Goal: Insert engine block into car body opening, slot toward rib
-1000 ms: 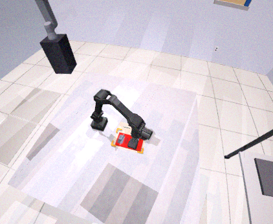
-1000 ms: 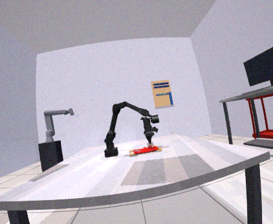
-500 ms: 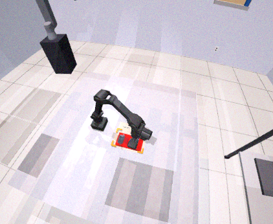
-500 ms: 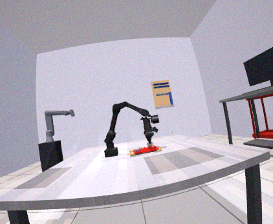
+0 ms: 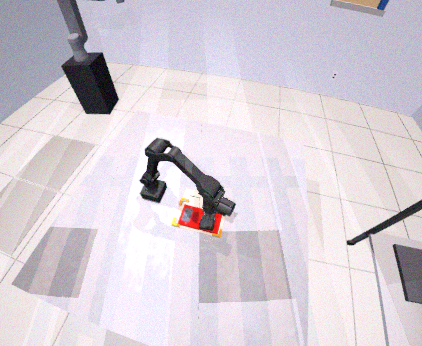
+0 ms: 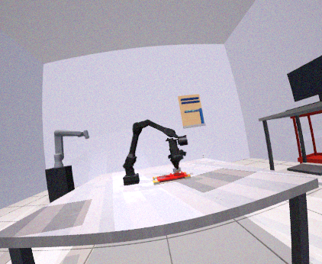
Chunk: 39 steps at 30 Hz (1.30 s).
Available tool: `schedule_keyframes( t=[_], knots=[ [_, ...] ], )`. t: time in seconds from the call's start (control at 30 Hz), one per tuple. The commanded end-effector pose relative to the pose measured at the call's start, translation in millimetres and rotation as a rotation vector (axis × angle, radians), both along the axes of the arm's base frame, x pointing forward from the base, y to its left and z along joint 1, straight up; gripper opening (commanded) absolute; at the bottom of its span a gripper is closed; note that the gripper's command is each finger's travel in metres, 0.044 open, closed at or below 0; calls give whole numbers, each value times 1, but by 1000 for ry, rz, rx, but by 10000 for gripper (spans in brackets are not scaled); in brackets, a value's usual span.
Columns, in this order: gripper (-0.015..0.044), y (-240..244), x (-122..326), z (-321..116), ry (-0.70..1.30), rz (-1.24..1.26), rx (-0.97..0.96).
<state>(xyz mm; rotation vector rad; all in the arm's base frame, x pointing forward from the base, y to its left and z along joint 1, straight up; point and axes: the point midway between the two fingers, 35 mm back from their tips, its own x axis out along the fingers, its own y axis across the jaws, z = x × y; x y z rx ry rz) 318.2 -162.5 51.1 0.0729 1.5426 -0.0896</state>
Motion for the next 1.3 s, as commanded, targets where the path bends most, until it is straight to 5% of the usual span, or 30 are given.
schedule_keyframes(
  t=[0.0,0.4,0.73,1.27],
  knots=[
    [160,0,-1,-2,3,-20,-2],
    [160,0,-2,-4,1,-213,3],
    [160,0,-2,-6,3,-45,-1],
    [160,0,-2,-9,2,-111,1]
  ],
)
